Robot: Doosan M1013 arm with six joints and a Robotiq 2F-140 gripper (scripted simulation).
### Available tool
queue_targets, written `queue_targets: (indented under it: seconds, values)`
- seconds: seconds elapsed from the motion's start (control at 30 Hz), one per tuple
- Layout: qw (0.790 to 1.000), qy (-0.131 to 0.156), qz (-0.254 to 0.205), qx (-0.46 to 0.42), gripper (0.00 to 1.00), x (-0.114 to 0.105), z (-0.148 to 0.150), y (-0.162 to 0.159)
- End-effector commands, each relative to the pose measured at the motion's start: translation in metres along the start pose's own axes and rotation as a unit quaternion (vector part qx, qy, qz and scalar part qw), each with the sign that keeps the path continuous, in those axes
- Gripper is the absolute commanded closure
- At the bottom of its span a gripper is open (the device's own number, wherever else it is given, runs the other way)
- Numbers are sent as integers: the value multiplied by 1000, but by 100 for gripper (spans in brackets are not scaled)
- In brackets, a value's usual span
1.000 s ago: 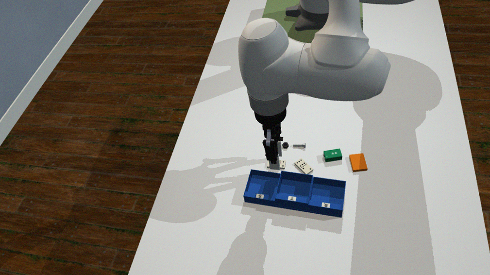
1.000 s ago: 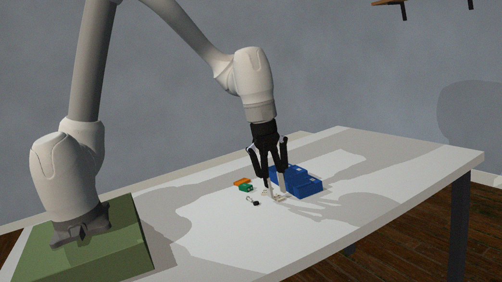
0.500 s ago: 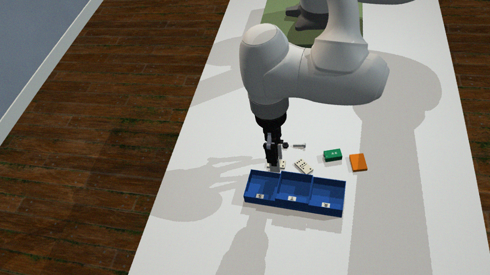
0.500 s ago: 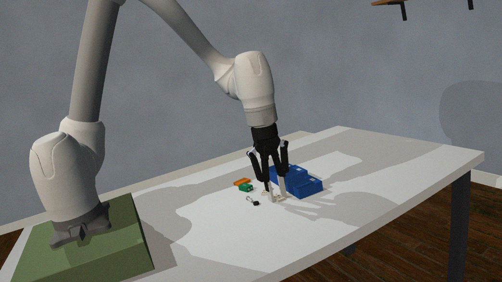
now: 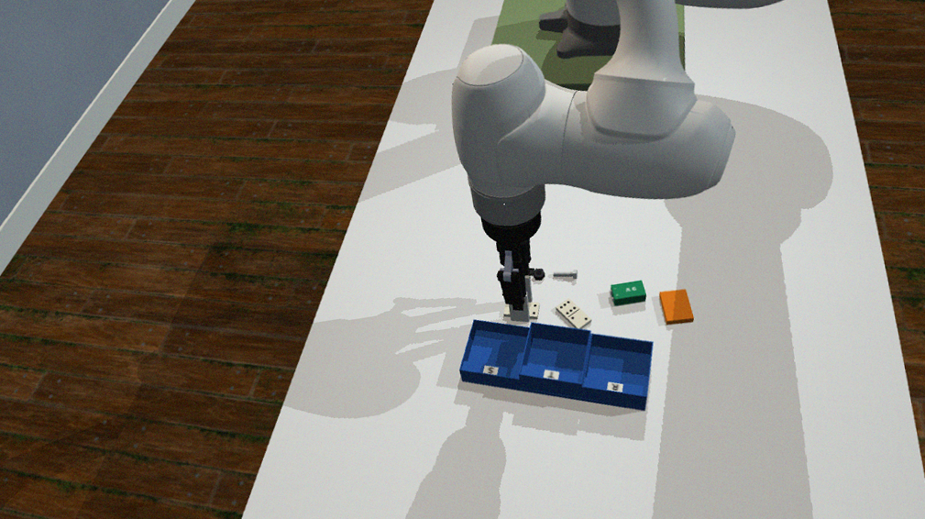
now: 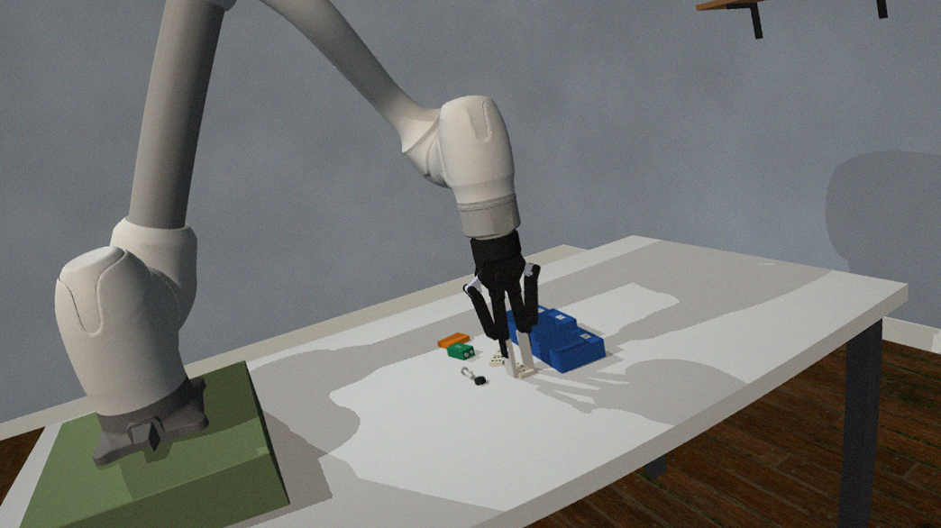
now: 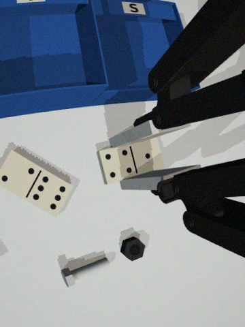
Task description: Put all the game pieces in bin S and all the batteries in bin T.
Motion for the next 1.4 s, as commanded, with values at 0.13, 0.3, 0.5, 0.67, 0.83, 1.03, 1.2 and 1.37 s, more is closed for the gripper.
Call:
queue_targets:
  seconds: [0.13,0.3,0.5,0.67,0.83,1.03,1.2,1.37]
  values:
    - [1000,0,0,0,87,0,0,0]
    - [1000,0,0,0,87,0,0,0]
    - [1000,0,0,0,87,0,0,0]
    - [1000,0,0,0,87,0,0,0]
    - [1000,0,0,0,87,-7,0,0]
    - [1000,0,0,0,87,-27,0,0]
    - [1000,0,0,0,87,-40,0,0]
    - [1000,0,0,0,87,-53,0,0]
Point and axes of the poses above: the point where the finger pads meet when closed, its own x axis out along the fingers, its own z axis across the jaws, y = z × x, the point moved 7 cm from there along -x, back along the fingers, and after that the axes turned 2 degrees about -x, right-handed, at the moved point
